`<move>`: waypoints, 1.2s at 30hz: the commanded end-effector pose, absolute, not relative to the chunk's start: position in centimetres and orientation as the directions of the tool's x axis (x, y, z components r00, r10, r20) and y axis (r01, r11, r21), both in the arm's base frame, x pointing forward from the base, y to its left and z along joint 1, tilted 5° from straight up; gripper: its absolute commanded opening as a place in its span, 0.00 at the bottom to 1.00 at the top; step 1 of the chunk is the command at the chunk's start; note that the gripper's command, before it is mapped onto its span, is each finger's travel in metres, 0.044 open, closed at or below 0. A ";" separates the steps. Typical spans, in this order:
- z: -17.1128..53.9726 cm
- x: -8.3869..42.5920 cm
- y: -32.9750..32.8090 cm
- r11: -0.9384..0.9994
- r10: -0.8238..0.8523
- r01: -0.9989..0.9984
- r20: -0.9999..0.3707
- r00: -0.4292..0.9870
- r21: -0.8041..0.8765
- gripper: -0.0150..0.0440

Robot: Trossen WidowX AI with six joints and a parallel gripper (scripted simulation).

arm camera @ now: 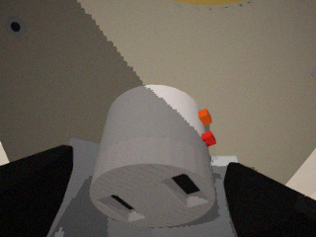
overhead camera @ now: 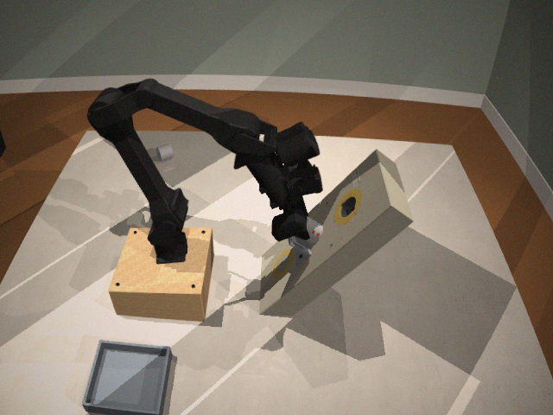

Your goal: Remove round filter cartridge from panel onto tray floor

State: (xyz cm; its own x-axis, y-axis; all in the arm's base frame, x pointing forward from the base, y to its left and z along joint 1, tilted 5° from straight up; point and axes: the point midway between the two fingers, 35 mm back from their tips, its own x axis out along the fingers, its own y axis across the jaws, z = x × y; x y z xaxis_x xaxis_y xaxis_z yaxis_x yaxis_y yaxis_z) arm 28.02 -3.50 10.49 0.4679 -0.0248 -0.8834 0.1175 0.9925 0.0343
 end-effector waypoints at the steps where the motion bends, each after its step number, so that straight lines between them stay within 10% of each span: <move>1: 10.0 27.9 -3.6 0.992 -0.030 0.126 -0.888 0.459 0.032 0.77; 13: 10.3 28.0 -3.5 0.992 -0.025 0.118 -0.884 0.466 0.034 0.58; 20: 11.0 28.6 -3.6 0.992 -0.026 0.118 -0.884 0.466 0.033 0.27; 36: 17.1 27.8 -3.8 0.992 -0.029 0.120 -0.885 0.465 0.031 0.25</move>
State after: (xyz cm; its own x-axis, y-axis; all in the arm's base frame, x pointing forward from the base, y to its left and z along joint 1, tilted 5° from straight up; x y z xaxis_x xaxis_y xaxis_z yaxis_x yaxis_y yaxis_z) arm 28.13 -3.83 15.24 0.4437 -0.0290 -0.8957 0.1271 0.9914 0.0309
